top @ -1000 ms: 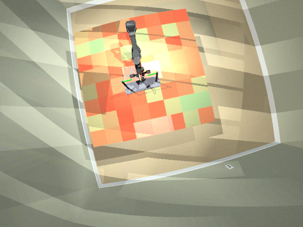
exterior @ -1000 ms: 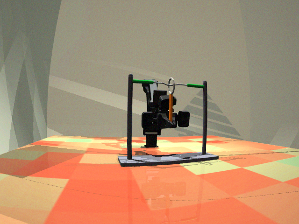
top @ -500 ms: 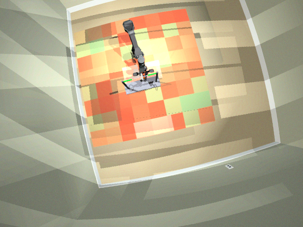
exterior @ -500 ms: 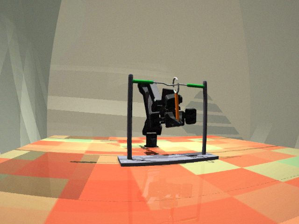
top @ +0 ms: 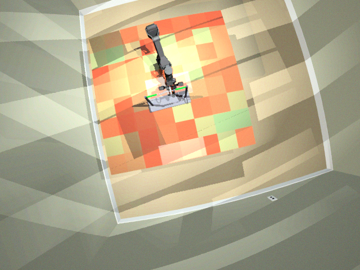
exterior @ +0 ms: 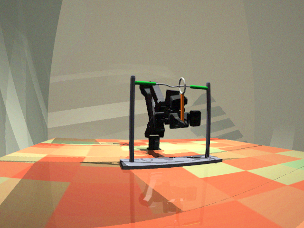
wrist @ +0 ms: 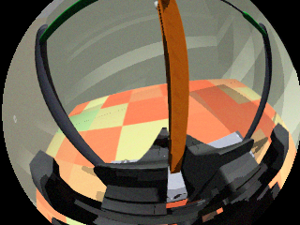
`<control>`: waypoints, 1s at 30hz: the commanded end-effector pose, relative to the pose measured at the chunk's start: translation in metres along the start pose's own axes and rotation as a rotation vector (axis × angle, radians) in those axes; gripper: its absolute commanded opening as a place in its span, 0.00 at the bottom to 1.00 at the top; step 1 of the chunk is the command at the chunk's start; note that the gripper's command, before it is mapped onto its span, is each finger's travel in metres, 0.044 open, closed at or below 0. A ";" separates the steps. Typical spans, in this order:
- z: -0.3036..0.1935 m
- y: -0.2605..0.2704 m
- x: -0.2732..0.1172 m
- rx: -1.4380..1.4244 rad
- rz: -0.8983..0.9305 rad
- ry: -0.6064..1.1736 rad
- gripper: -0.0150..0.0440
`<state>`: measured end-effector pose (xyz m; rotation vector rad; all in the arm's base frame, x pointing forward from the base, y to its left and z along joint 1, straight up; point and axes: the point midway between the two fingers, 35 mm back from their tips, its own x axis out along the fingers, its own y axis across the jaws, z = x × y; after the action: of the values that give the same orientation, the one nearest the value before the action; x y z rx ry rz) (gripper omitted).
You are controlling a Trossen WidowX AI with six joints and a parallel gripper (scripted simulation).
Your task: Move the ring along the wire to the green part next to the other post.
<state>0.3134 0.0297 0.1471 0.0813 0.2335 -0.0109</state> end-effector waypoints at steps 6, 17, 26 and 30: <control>0.000 0.004 0.000 -0.052 0.018 -0.004 0.00; -0.001 0.011 0.000 -0.080 0.026 -0.007 0.00; -0.002 0.020 -0.001 -0.085 0.027 -0.009 0.00; -0.002 0.024 -0.001 -0.085 0.027 -0.009 0.00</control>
<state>0.3121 0.0501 0.1477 0.0008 0.2222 0.0292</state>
